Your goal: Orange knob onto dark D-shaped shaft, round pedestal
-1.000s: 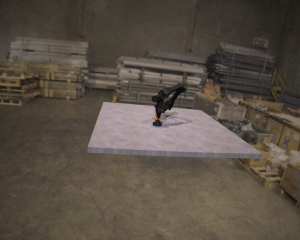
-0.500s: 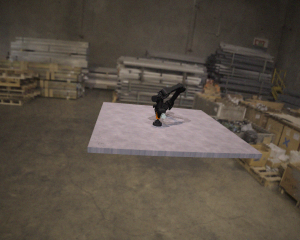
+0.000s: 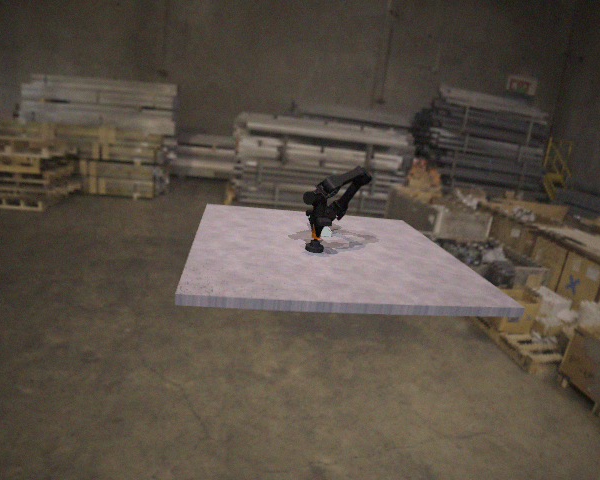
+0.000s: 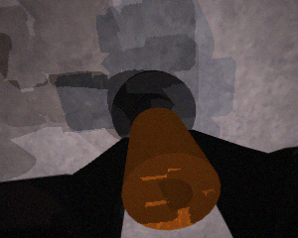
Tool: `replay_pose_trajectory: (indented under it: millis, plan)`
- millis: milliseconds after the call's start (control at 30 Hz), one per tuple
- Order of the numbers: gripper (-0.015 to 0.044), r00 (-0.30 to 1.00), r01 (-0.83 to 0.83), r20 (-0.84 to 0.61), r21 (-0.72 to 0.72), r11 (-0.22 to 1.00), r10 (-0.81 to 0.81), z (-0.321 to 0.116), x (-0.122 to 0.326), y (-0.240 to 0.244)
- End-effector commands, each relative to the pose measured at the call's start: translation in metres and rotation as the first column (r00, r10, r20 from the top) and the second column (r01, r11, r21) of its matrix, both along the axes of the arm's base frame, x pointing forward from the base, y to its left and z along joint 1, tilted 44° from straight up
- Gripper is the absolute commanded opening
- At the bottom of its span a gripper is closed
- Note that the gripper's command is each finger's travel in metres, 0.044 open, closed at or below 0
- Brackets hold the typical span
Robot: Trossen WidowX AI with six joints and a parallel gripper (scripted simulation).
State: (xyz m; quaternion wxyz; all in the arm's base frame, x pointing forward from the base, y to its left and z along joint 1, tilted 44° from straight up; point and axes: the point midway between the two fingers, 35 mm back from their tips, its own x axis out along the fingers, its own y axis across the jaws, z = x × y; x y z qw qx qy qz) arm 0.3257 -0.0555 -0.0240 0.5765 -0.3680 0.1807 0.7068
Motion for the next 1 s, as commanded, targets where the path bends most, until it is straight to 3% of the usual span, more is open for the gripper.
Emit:
replay_pose_trajectory:
  millis: [0, 300, 533, 967]
  plan:
    - [0.0000, 1.000, 0.002, 0.001, 0.000, 1.000, -0.002, 0.0000, 0.0006, 0.0003]
    - [0.0000, 1.000, -0.005, 0.008, 0.001, 1.000, 0.005, 0.0039, 0.0025, -0.0023]
    - [0.0000, 0.978, -0.150, 0.144, 0.003, 0.989, 0.148, 0.0023, 0.0037, -0.0034]
    - [0.0000, 0.978, -0.150, 0.144, 0.003, 0.989, 0.148, -0.0007, 0.0027, -0.0003]
